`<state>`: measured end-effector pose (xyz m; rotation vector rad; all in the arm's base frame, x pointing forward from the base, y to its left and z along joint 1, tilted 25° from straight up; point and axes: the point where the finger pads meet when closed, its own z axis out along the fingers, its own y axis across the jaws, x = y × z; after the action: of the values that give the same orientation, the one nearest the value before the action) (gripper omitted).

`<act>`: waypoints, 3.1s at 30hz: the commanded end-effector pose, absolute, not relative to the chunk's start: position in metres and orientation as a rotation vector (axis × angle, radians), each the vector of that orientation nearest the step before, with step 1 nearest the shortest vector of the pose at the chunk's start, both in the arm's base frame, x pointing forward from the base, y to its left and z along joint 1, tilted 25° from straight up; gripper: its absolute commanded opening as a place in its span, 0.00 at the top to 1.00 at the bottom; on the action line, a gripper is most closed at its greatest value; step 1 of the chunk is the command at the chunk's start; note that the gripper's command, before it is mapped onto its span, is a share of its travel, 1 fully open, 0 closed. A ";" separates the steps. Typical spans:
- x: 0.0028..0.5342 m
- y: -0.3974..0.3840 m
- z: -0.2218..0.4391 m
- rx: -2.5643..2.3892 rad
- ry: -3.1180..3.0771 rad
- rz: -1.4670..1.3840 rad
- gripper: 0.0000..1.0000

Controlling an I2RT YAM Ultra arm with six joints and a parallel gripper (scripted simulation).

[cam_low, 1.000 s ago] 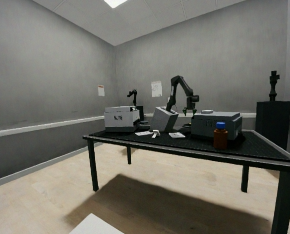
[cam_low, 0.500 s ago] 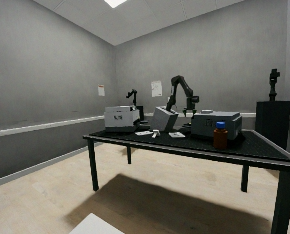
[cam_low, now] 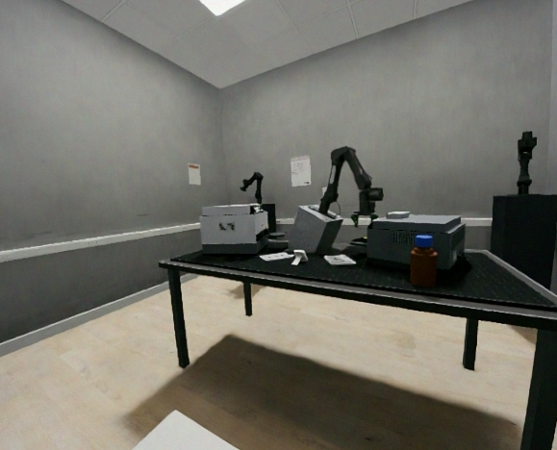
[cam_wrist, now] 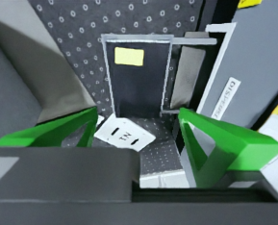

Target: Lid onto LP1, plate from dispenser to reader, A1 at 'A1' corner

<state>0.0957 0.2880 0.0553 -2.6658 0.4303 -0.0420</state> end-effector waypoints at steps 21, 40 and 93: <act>0.093 0.295 0.020 -2.686 0.434 -0.031 0.00; 0.095 0.304 -0.001 -2.686 0.434 -0.031 0.00; 0.098 0.314 -0.016 -2.682 0.431 -0.032 0.00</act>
<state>0.1034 0.3178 -0.0107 -2.6643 0.4341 -0.0418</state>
